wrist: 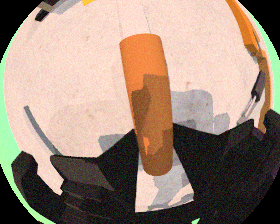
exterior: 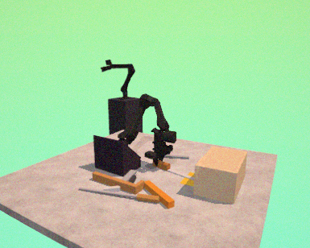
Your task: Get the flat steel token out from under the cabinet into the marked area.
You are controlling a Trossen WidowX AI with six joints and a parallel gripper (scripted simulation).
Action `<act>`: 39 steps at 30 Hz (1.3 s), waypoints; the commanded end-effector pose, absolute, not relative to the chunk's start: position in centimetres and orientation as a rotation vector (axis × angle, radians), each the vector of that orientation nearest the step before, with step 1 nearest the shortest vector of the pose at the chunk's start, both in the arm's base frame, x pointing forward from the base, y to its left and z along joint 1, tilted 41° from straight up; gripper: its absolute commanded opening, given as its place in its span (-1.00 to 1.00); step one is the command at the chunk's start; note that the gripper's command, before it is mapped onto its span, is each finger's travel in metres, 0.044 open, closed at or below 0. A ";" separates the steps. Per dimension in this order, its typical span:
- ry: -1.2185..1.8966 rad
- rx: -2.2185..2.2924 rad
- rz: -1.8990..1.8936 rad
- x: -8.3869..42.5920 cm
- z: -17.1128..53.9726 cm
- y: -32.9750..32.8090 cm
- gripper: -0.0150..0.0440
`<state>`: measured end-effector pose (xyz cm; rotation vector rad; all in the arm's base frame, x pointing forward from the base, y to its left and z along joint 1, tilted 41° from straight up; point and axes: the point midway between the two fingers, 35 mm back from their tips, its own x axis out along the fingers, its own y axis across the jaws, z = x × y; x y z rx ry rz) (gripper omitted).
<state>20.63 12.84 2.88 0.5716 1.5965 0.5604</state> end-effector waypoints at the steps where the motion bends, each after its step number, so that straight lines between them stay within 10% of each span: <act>1: 1.592 0.569 0.564 20.6 3.4 13.3 -0.49; 39: 1.595 0.579 0.558 19.8 5.9 16.0 -0.49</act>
